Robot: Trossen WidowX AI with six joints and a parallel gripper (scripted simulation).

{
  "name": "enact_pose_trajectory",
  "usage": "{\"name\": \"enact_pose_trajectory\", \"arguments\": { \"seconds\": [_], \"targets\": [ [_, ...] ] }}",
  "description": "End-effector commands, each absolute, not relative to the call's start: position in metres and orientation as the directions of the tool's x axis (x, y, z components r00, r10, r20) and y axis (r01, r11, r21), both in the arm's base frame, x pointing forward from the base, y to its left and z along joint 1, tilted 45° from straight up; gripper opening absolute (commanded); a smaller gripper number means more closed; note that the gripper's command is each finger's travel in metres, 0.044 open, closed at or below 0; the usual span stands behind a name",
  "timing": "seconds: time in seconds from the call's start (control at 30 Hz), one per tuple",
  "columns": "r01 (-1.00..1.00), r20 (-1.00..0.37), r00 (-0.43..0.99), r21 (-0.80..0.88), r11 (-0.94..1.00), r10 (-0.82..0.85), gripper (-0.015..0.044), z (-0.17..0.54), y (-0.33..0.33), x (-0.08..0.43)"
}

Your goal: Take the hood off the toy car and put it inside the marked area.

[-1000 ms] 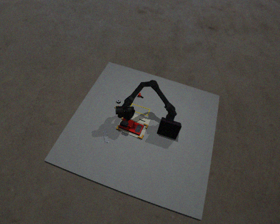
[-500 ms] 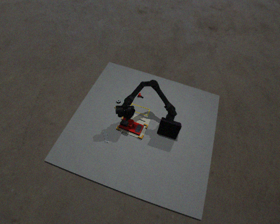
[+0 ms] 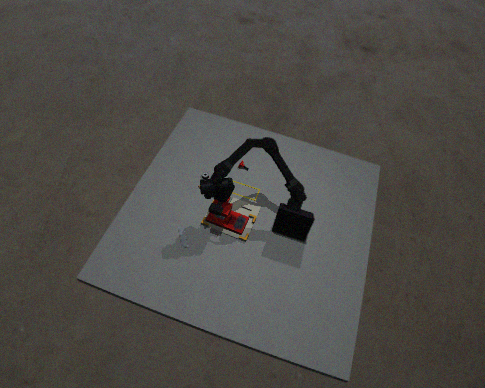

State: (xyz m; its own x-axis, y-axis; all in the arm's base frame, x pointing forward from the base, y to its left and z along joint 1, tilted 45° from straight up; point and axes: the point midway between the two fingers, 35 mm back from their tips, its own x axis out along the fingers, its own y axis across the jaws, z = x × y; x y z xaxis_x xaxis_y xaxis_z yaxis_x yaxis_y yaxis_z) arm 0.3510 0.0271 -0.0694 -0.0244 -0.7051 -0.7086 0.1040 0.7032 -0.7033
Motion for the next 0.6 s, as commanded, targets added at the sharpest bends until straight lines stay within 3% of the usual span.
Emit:
{"name": "enact_pose_trajectory", "arguments": {
  "seconds": [0.0, 0.57],
  "targets": [
    [0.115, -0.715, -0.015, -0.696, 0.709, -0.699, 0.0000, -0.061, 0.035, 0.353],
    [0.104, -0.720, -0.018, -0.691, 0.715, -0.694, 0.0000, -0.020, -0.009, 0.352]
  ]
}}
